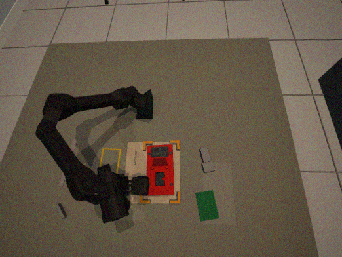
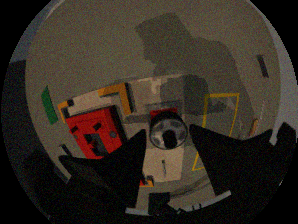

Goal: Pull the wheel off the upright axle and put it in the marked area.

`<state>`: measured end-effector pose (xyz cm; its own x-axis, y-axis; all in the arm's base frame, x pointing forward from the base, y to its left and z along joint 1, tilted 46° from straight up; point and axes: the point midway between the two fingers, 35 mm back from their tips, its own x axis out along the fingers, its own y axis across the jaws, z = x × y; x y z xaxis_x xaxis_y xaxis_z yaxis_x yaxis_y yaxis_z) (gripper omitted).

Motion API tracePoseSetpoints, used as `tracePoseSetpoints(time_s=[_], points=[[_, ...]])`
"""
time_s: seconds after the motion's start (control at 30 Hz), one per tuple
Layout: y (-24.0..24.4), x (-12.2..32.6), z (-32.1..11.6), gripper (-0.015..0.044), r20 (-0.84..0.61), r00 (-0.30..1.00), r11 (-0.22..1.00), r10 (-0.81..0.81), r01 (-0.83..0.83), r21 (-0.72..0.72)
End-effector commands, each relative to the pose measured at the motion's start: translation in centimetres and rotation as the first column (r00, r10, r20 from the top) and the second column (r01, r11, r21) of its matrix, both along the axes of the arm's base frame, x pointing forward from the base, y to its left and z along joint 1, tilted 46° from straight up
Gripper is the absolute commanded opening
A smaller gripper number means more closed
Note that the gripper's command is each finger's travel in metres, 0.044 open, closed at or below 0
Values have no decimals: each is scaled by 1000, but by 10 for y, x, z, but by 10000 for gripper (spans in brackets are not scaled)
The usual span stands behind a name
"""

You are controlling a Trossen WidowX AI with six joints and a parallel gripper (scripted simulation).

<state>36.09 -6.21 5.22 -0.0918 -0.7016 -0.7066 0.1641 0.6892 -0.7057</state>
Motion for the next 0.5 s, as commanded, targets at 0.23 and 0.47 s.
tracePoseSetpoints(time_s=[0.23, 0.47], points=[[1, 0, 0, 161, 0, 1000, 1000, 1, -1, 0], [2, 0, 1, 0, 0, 1000, 1000, 2, -2, 0]])
